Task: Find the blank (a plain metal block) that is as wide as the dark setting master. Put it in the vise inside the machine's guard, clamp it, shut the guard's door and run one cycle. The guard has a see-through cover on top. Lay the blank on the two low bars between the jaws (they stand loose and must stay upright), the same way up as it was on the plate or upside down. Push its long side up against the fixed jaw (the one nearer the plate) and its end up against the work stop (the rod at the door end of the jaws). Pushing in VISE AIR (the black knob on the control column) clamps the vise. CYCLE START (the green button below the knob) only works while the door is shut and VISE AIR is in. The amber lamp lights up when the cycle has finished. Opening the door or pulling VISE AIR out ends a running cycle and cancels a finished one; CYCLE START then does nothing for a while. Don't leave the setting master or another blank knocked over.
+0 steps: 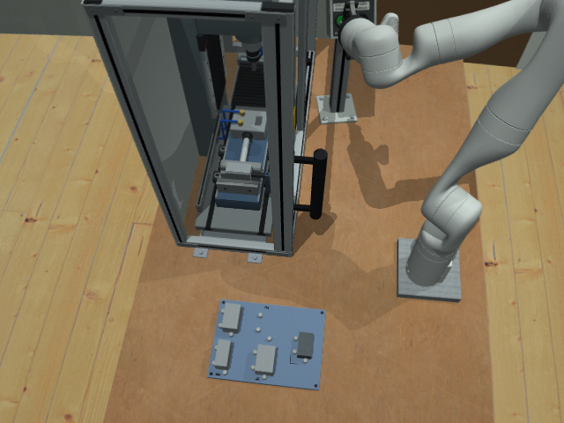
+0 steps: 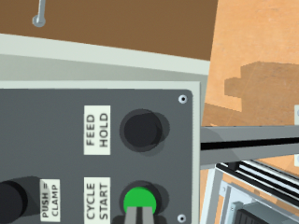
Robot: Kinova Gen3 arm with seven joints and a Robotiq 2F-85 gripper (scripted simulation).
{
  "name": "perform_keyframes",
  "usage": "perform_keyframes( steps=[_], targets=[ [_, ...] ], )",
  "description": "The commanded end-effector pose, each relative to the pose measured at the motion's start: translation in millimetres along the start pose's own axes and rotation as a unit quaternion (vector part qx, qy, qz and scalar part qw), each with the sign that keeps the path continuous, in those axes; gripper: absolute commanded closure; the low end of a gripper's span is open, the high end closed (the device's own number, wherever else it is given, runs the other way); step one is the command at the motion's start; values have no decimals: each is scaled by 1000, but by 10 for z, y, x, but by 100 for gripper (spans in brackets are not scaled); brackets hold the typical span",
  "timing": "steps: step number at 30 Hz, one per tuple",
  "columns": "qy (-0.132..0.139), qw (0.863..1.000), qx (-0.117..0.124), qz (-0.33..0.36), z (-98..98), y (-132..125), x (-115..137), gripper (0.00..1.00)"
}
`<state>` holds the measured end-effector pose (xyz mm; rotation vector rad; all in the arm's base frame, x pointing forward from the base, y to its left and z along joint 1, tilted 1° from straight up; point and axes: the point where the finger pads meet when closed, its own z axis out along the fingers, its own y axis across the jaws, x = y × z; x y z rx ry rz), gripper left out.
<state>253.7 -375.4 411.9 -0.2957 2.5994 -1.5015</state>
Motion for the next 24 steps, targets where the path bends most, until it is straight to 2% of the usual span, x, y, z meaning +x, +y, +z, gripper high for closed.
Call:
perform_keyframes(
  steps=[1, 12, 17, 24],
  targets=[
    [-1, 1000, 0, 0, -194, -6, 2, 90],
    [-1, 1000, 0, 0, -194, -6, 2, 90],
    [-1, 1000, 0, 0, -494, -6, 2, 90],
    [-1, 1000, 0, 0, -494, -6, 2, 90]
  ],
)
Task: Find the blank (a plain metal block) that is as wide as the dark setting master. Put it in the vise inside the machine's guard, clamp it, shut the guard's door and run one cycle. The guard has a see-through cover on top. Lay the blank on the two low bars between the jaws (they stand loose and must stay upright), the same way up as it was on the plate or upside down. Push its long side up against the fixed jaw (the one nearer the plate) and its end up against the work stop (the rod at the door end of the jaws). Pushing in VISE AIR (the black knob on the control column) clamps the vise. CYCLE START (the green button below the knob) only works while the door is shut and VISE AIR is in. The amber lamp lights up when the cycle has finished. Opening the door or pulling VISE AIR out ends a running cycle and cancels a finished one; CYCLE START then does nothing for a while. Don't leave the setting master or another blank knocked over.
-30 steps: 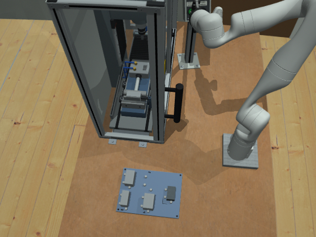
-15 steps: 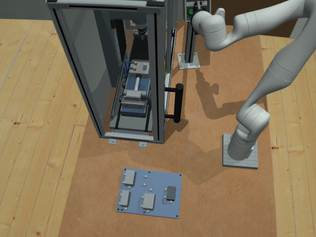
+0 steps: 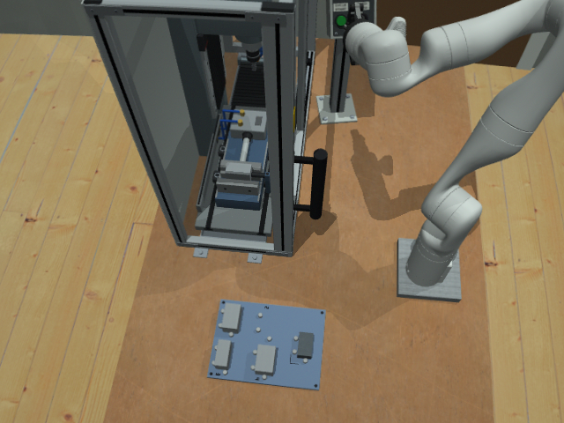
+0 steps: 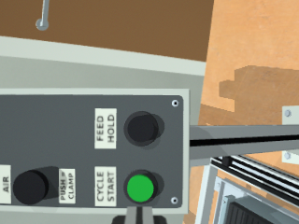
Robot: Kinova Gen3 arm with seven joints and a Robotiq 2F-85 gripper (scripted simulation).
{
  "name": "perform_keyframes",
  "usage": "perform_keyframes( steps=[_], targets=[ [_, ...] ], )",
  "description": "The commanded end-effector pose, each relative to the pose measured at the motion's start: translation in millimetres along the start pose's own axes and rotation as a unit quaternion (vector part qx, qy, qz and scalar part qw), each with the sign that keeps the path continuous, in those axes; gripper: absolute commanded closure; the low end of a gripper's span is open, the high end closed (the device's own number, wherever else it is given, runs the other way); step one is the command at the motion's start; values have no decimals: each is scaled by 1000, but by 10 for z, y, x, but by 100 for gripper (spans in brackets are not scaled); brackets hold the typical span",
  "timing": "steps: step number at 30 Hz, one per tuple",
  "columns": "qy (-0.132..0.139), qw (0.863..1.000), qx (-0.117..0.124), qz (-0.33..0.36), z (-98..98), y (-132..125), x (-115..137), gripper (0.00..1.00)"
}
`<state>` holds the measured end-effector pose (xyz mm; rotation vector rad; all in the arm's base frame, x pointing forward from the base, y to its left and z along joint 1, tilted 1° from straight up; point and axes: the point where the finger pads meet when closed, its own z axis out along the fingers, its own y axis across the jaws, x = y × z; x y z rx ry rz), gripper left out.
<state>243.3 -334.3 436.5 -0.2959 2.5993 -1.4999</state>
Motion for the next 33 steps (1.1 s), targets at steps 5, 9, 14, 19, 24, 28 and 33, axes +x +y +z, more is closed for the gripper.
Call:
perform_keyframes(
  steps=[5, 9, 14, 19, 24, 28, 33],
  targets=[
    [0, 1000, 0, 0, -4, -4, -2, 90],
    [0, 1000, 0, 0, -60, -4, -2, 90],
    [0, 1000, 0, 0, -74, -4, -2, 90],
    [0, 1000, 0, 0, -74, -4, -2, 90],
    [1, 999, 46, 1, -189, -209, -49, 90],
    [2, 993, 115, 3, -361, -517, -120, 90],
    [2, 993, 115, 3, -361, -517, -120, 90]
  ],
)
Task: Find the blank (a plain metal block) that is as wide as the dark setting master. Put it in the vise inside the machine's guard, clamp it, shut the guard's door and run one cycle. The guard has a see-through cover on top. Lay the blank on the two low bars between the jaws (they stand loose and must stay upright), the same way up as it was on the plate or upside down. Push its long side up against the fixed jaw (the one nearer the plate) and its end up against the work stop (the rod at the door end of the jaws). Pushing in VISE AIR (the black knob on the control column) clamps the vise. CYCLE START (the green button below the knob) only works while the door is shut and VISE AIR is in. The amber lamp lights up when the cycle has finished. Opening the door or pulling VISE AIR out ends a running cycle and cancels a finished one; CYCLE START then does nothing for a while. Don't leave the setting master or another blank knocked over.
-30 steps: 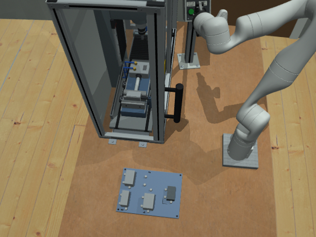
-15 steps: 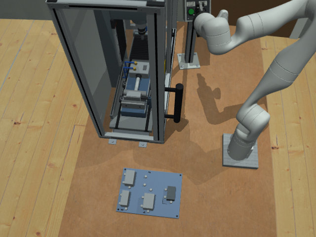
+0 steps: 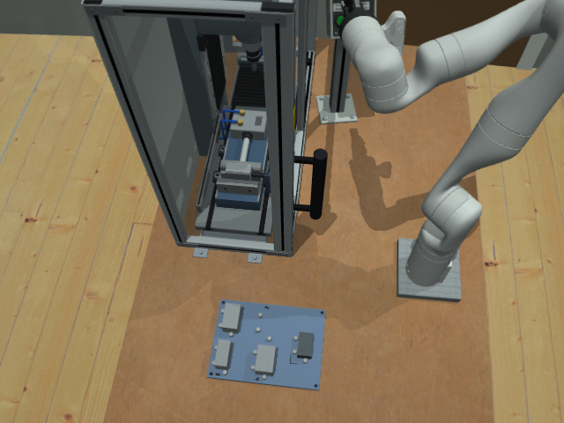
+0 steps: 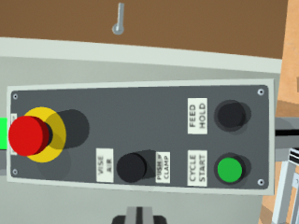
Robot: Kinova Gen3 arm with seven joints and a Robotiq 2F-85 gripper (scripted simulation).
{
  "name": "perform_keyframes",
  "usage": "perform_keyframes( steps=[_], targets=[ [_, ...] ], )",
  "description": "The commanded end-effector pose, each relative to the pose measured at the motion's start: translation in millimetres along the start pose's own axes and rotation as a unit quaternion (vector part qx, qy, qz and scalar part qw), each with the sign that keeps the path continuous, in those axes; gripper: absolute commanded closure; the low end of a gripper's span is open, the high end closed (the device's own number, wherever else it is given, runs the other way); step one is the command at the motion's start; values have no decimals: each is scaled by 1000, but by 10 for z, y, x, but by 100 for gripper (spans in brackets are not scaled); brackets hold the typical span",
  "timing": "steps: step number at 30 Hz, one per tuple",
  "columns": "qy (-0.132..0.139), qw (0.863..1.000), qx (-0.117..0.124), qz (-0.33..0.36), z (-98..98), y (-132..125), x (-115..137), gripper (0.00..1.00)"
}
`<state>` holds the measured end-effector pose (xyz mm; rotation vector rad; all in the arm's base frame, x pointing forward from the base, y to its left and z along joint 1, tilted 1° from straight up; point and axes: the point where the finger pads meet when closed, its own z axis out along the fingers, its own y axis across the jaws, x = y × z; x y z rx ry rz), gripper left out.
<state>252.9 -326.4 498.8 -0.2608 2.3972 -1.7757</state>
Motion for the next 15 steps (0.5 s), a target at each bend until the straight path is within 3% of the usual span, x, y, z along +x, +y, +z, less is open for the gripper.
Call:
perform_keyframes(
  steps=[1, 6, 11, 15],
  targets=[
    [0, 1000, 1, 0, -2, -7, -1, 90],
    [0, 1000, 1, 0, -2, -7, -1, 90],
    [2, 993, 116, 3, -165, -571, -121, 90],
    [2, 993, 116, 3, -165, -571, -121, 90]
  ],
)
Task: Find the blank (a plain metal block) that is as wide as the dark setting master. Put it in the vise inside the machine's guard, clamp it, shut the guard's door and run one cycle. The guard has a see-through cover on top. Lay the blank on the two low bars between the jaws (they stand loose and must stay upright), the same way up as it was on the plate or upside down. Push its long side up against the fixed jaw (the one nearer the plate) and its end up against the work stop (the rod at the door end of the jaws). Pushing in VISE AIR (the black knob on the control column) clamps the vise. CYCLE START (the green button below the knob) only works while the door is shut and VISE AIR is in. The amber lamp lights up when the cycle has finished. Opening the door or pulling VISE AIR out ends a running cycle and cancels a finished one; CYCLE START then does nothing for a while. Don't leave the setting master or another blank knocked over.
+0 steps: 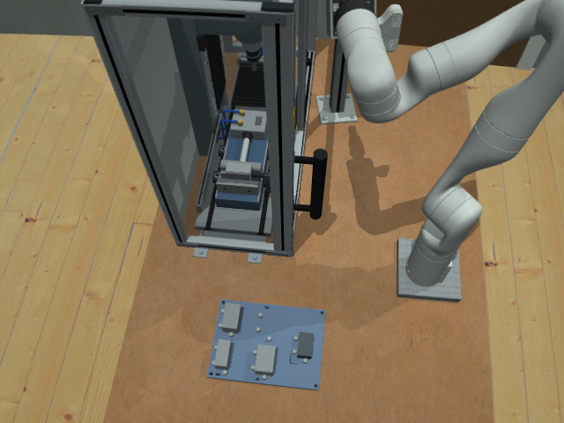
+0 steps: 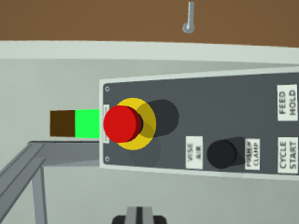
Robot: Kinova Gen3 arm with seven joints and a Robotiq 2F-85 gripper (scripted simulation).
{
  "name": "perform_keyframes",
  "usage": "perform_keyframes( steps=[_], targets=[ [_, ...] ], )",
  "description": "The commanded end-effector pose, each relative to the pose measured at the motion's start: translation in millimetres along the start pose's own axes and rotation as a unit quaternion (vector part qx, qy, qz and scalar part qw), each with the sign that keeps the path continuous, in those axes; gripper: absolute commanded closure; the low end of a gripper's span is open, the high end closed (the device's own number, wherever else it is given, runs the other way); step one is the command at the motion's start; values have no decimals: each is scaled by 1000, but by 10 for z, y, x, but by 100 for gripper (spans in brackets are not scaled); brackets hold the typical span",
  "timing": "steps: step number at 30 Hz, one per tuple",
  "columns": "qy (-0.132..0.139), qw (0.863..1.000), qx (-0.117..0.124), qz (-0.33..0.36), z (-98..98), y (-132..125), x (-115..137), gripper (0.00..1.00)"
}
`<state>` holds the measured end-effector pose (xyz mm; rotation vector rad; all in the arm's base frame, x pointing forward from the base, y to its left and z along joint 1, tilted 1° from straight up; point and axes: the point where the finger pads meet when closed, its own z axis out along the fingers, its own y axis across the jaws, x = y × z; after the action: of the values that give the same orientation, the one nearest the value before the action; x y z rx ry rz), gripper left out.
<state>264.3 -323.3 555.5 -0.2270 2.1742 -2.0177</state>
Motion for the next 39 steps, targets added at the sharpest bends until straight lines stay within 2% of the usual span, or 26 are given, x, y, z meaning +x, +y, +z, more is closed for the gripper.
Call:
perform_keyframes(
  steps=[1, 8, 13, 25, 30, 39],
  targets=[
    [1, 1000, 5, 1, 10, -30, 4, 90],
    [1, 1000, 5, 1, 10, -30, 4, 90],
    [1, 1000, 6, 1, -26, -616, -118, 90],
    [1, 1000, 6, 1, -26, -616, -118, 90],
    [1, 1000, 6, 1, -42, -879, -174, 90],
    [1, 1000, 6, 1, -42, -879, -174, 90]
  ],
)
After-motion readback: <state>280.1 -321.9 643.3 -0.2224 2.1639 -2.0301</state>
